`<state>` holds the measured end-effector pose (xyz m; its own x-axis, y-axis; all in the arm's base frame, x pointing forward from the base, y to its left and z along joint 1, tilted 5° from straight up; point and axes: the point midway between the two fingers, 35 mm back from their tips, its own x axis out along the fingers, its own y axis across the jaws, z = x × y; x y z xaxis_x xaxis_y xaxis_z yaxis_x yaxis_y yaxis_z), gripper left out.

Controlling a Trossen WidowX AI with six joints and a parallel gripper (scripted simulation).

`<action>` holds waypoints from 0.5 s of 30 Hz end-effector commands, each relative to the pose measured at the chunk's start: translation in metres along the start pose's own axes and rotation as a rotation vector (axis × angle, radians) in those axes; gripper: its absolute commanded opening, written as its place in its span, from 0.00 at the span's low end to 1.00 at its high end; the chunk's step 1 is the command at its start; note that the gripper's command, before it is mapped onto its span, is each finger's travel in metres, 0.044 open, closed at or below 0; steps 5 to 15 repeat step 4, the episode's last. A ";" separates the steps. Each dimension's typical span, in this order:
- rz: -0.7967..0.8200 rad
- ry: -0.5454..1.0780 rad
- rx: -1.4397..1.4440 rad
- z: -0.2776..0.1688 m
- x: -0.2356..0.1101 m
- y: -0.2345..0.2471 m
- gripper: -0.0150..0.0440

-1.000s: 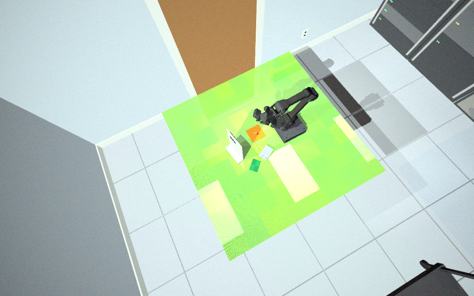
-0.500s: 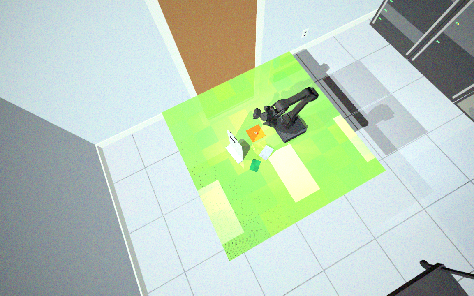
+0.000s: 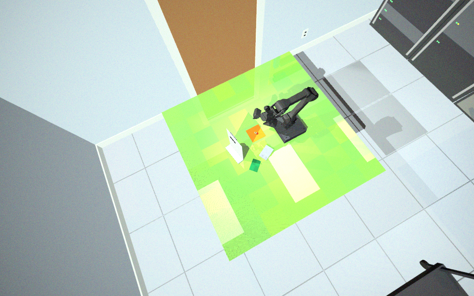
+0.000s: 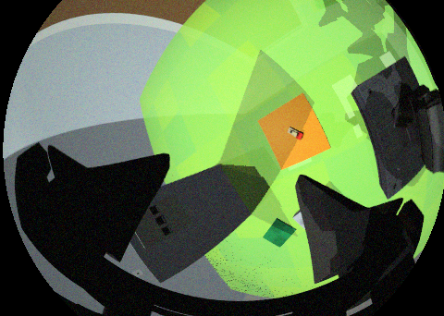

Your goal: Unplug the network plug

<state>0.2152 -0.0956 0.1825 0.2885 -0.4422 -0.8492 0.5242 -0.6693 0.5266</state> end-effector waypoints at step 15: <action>0.002 -0.003 0.001 0.001 0.000 0.000 1.00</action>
